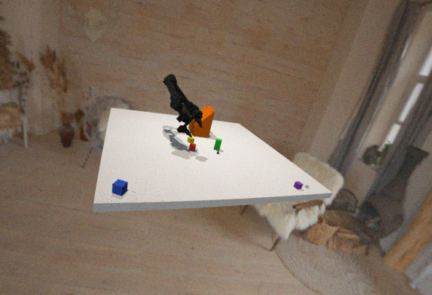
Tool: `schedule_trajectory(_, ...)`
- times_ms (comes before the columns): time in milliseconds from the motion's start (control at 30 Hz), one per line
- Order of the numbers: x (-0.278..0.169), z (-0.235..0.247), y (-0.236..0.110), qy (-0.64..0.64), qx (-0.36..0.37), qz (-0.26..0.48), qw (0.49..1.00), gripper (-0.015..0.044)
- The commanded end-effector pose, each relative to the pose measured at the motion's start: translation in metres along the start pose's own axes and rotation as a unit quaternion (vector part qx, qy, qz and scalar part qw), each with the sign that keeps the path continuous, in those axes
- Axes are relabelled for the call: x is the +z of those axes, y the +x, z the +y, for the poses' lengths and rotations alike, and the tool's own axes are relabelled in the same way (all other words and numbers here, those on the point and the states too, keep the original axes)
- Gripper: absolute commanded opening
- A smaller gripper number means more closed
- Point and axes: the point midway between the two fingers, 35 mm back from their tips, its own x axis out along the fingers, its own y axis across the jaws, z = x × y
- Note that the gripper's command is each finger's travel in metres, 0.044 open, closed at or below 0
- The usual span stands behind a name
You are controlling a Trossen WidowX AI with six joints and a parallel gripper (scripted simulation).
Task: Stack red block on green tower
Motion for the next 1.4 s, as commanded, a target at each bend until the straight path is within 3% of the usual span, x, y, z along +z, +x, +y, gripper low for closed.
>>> schedule_trajectory(0, -0.033, -0.013, 0.016, 0.004, -0.131, 0.098, 0.986, 0.0440)
schedule_trajectory(267, -0.062, -0.025, 0.009, -0.070, -0.322, 0.185, 0.926, 0.0440)
schedule_trajectory(500, -0.059, -0.023, -0.007, -0.178, -0.446, 0.201, 0.854, 0.0440)
schedule_trajectory(867, -0.059, -0.023, -0.007, -0.185, -0.453, 0.200, 0.849, 0.0440)
schedule_trajectory(1167, -0.067, -0.065, 0.018, -0.186, -0.454, 0.200, 0.848, 0.0440)
schedule_trajectory(1367, -0.067, -0.067, 0.020, -0.186, -0.454, 0.200, 0.848, 0.0440)
